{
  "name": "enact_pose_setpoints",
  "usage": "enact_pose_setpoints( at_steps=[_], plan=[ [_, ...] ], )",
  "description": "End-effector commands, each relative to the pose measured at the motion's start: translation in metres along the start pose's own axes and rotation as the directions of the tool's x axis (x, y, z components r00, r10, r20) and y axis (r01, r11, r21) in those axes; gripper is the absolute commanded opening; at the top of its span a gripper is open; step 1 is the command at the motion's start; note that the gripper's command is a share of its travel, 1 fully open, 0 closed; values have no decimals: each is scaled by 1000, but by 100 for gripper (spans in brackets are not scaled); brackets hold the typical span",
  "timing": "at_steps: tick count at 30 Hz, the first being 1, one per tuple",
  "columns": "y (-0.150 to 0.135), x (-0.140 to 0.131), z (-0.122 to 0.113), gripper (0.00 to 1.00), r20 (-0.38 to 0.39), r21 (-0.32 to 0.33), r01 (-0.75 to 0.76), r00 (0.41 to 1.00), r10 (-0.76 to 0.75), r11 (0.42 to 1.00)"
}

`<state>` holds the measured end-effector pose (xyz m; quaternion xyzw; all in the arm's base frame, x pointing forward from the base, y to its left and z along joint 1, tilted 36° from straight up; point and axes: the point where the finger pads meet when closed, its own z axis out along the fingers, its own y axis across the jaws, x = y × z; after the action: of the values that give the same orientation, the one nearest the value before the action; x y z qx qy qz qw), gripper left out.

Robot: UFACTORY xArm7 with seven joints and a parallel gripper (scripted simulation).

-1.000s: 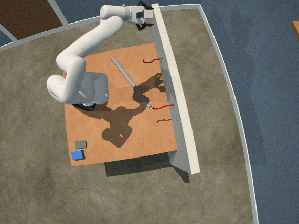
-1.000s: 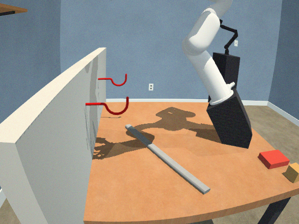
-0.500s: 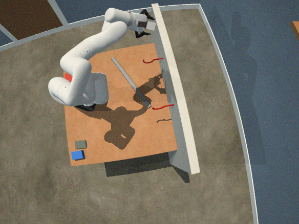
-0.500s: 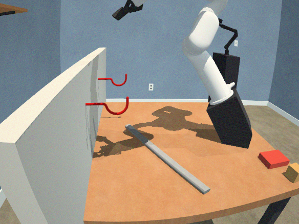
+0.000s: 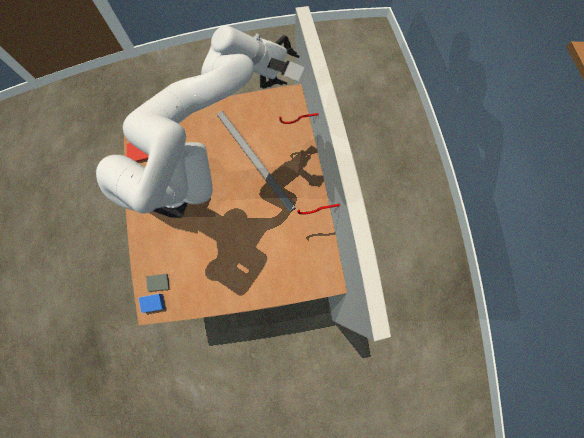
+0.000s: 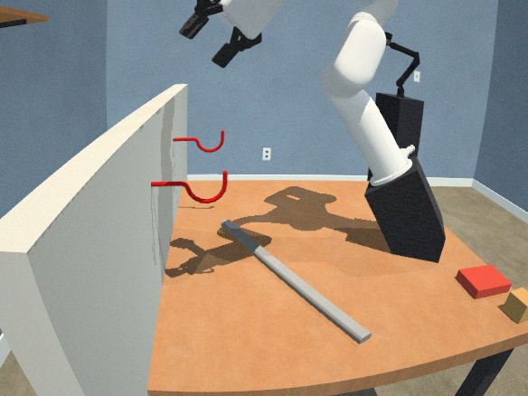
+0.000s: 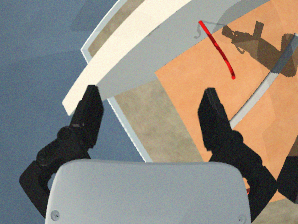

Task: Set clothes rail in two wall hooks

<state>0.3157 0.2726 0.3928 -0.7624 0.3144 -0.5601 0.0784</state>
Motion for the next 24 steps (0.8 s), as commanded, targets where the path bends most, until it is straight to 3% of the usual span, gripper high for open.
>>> enact_pose_setpoints(
  at_steps=[1, 5, 10, 19, 24],
  plan=[
    [15, -5, 8, 100, 22, -30, -25, 999, 26, 999],
    [30, -11, 16, 100, 22, -30, -25, 999, 26, 999],
    [52, -20, 24, 100, 89, -156, -102, 989, 117, 982],
    [81, -33, 35, 100, 93, -166, -107, 988, 124, 980],
    [103, -43, 41, 100, 139, -301, -165, 967, 215, 939]
  ],
)
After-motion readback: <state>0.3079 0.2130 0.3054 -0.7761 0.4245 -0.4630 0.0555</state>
